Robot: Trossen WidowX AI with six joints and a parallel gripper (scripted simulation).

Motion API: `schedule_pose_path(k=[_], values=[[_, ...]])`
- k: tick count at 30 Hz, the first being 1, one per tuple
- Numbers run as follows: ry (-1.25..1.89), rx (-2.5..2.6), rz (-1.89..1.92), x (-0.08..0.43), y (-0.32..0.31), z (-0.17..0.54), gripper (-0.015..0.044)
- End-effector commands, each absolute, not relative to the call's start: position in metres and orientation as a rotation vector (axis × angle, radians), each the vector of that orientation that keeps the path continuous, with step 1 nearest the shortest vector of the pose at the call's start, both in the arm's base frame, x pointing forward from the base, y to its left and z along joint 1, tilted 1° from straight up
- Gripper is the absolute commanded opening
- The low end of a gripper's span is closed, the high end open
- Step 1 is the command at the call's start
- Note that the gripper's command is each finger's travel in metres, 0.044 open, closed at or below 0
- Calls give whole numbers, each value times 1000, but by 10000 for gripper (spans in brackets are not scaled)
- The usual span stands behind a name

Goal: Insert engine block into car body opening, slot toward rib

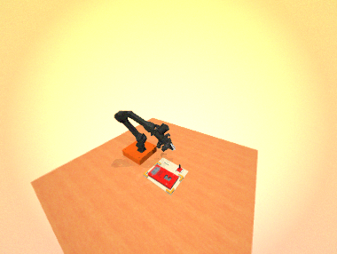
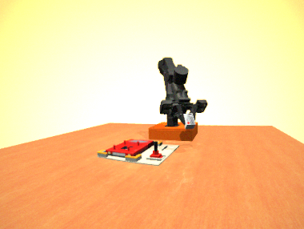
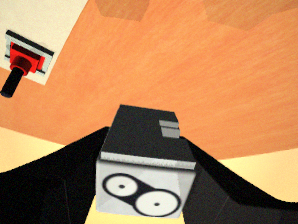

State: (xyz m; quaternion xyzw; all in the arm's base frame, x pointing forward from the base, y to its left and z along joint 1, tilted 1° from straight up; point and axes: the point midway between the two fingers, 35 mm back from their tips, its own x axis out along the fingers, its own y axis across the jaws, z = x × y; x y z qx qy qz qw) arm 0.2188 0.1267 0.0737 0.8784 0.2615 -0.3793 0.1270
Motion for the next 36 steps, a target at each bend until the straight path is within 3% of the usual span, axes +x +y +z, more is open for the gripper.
schedule_pose_path(k=[1,36], values=[[770,2549,-1107,218,127,66,0],[769,2549,-1107,219,126,5,0]])
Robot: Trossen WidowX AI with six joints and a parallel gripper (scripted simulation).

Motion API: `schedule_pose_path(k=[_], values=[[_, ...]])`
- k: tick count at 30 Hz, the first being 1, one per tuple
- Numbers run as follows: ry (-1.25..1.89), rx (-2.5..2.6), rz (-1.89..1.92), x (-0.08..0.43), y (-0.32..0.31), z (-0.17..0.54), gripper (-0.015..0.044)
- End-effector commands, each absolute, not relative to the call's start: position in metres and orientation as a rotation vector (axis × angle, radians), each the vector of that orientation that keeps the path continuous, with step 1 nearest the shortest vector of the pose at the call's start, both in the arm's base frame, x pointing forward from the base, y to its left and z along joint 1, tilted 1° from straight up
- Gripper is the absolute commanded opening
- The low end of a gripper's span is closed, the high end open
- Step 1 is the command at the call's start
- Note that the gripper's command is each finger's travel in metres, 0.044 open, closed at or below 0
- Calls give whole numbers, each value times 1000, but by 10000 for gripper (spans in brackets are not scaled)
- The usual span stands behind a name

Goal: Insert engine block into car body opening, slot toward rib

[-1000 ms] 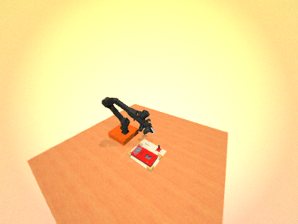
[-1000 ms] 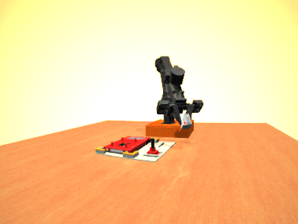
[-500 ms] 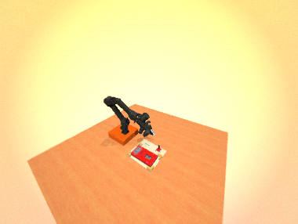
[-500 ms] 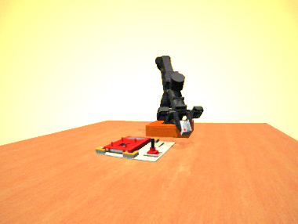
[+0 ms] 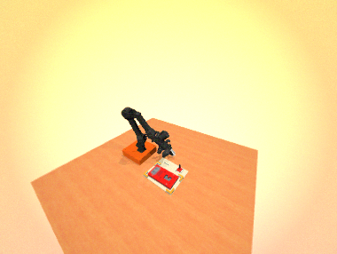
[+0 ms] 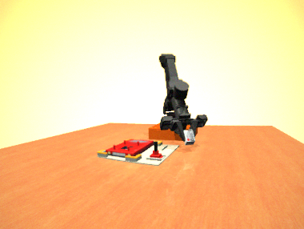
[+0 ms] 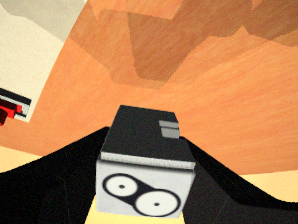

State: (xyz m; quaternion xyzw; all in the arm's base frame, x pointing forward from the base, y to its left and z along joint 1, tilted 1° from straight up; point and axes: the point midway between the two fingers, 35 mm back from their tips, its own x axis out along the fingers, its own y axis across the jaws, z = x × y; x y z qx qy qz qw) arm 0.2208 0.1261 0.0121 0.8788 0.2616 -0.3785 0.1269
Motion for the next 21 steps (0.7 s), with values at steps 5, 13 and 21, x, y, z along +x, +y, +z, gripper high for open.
schedule_pose_path(k=[5,13,21], values=[[769,2549,-1108,219,126,-2,0],[769,2548,-1108,219,126,-15,0],[765,2565,-1089,223,127,-14,53]])
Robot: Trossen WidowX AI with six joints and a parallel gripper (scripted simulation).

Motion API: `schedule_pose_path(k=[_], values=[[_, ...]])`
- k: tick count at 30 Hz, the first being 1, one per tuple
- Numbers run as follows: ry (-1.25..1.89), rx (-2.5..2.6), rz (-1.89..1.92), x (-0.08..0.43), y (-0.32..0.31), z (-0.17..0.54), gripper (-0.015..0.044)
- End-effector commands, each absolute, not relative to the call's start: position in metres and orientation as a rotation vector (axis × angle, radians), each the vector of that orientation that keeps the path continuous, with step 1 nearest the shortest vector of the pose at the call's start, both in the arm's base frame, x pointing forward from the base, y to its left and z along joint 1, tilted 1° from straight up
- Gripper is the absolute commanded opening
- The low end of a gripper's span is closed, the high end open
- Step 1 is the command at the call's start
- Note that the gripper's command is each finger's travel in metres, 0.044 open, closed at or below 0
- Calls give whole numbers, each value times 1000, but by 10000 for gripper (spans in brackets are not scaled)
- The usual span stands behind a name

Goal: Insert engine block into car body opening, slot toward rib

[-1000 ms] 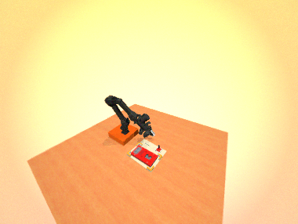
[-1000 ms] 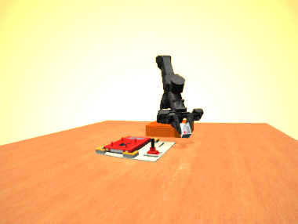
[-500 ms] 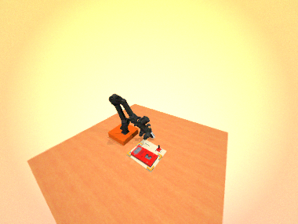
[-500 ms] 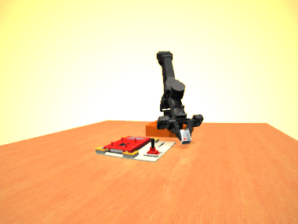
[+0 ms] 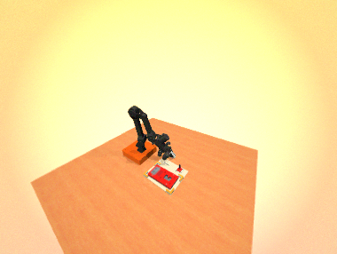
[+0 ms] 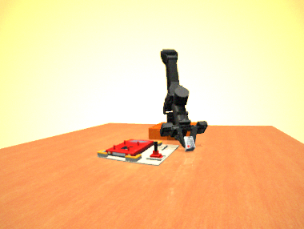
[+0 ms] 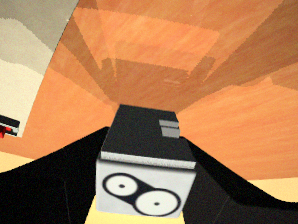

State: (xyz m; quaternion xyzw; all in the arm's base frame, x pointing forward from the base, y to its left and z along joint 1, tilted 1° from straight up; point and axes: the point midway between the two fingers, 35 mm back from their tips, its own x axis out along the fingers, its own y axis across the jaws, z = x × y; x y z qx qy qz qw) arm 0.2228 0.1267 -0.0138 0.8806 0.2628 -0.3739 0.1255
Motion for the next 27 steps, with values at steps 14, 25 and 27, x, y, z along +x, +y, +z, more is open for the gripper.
schedule_pose_path(k=[14,25,27], values=[[765,2565,-1089,223,127,-14,420],[768,2553,-1102,216,122,-4,440],[768,2551,-1105,211,119,2,440]])
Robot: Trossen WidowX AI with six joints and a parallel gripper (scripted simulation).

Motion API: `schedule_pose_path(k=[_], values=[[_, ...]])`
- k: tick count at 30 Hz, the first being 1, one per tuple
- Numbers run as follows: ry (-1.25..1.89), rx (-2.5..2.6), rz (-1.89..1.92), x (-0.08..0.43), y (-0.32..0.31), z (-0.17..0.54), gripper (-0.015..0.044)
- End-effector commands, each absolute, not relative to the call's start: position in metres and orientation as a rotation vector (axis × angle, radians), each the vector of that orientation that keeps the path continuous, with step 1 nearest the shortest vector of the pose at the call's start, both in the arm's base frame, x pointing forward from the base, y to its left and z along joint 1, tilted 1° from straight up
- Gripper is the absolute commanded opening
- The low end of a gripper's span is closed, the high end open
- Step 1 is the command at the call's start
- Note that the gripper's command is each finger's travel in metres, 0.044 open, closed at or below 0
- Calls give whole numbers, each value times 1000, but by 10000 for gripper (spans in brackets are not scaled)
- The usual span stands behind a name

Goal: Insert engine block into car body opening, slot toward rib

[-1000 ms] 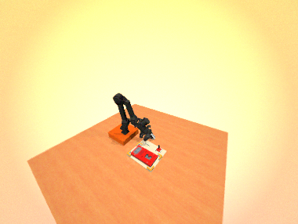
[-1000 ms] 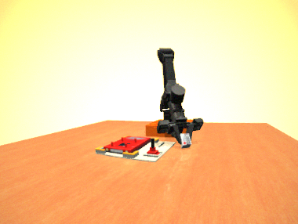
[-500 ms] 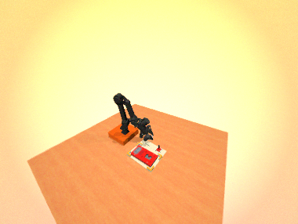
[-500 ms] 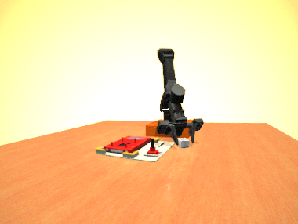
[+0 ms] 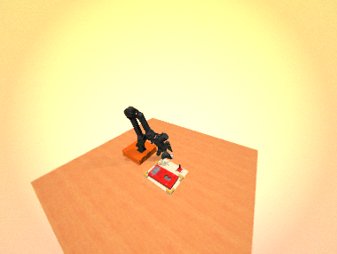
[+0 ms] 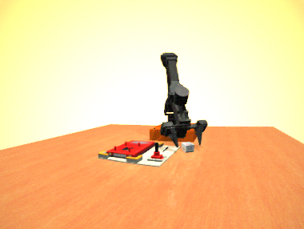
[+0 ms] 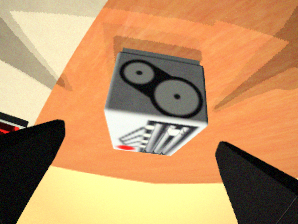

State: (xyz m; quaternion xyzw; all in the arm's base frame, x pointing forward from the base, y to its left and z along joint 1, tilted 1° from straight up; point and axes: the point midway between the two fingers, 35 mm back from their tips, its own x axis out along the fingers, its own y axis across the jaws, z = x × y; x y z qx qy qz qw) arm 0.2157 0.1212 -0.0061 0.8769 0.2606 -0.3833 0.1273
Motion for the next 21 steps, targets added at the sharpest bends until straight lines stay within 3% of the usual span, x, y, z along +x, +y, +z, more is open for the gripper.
schedule_pose_path(k=[1,21], values=[[769,2550,-1106,209,117,6,440],[760,2552,-1111,199,110,17,440]])
